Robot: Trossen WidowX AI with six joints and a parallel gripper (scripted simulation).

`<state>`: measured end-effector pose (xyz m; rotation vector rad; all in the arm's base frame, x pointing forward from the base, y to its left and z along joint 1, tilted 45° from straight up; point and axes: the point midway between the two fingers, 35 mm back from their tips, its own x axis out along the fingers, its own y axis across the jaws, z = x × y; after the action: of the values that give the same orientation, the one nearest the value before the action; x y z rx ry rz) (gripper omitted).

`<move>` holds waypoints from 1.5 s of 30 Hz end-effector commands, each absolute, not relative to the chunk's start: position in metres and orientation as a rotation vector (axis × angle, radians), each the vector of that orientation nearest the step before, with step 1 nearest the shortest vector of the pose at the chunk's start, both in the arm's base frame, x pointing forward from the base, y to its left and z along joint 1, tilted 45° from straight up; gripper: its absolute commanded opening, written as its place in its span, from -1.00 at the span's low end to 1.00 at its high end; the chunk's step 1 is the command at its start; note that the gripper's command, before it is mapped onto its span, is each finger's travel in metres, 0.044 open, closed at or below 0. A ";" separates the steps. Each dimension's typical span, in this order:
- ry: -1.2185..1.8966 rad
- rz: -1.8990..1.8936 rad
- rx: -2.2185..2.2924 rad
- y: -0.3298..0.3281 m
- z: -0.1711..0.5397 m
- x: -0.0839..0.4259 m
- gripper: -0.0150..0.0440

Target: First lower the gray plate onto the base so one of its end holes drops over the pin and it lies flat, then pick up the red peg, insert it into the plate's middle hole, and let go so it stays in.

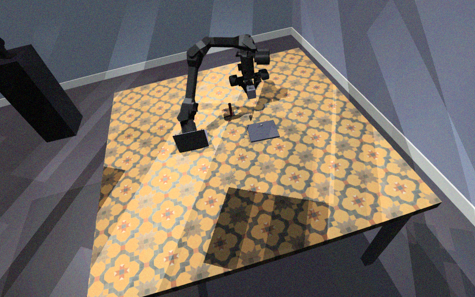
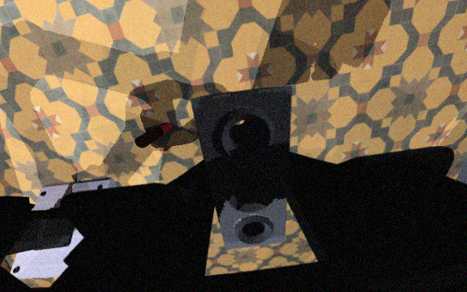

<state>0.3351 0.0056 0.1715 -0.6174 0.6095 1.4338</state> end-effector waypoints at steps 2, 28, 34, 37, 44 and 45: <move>0.607 1.432 -0.624 -0.001 0.181 0.333 -0.49; 0.743 1.351 -0.477 -0.029 0.109 0.348 -0.49; 0.774 1.330 -0.441 -0.035 0.092 0.349 -0.49; 0.789 1.319 -0.423 -0.039 0.083 0.349 -0.49; 0.825 1.294 -0.378 -0.046 0.062 0.348 -0.49; 0.830 1.290 -0.372 -0.047 0.059 0.348 -0.49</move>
<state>0.3507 -0.0442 0.0691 -0.3977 0.8065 1.2992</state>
